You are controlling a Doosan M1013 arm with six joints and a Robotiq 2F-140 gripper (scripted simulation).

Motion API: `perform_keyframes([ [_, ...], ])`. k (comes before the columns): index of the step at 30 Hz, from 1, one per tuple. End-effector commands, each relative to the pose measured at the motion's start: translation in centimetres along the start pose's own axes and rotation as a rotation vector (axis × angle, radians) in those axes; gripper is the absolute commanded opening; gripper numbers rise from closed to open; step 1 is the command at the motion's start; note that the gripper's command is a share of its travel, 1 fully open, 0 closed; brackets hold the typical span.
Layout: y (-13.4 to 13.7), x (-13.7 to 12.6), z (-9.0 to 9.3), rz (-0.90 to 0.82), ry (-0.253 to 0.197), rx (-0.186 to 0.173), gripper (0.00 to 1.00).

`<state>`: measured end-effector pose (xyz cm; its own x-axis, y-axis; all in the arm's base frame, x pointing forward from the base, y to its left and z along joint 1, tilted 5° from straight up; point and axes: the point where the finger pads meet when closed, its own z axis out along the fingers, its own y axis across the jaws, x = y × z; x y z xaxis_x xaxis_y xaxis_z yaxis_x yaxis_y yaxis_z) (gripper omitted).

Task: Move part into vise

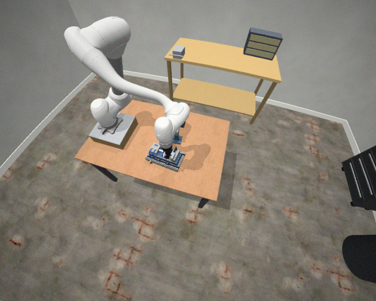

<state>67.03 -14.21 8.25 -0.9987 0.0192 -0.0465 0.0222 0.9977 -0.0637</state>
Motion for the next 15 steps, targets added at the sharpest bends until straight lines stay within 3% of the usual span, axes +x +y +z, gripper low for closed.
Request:
perform_keyframes([
  [1, -0.16, 0.22, 0.28, -0.006, 0.000, 0.001, 0.00],
  [15, -0.16, 0.22, 0.62, -0.006, 0.000, 0.001, 0.00],
])
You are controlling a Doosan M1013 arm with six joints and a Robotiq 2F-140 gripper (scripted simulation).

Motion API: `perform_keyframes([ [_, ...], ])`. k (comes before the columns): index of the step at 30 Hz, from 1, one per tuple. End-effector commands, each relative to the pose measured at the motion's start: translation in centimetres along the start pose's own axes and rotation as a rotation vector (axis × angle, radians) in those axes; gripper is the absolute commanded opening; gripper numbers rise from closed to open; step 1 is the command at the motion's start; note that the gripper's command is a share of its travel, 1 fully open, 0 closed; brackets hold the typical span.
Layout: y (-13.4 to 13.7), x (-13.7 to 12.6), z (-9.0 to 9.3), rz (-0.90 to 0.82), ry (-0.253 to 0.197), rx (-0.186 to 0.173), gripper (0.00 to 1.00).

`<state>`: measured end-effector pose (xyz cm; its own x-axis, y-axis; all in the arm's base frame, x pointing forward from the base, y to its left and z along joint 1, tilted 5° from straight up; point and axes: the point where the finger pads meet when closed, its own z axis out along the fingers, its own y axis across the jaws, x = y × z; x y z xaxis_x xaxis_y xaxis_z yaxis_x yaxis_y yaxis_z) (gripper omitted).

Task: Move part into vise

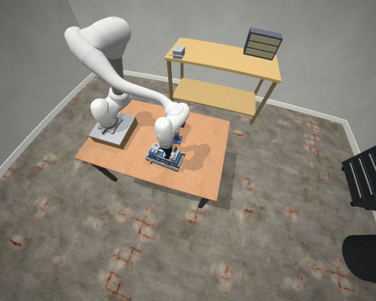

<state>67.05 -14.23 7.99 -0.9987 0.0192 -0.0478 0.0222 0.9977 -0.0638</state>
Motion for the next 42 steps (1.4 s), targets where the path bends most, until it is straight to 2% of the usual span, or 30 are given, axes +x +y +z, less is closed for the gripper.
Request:
perform_keyframes([
  [1, -0.16, 0.24, 0.38, -0.006, 0.001, 0.001, 0.00],
  [42, -0.16, 0.24, 0.85, -0.006, 0.001, 0.001, 0.00],
])
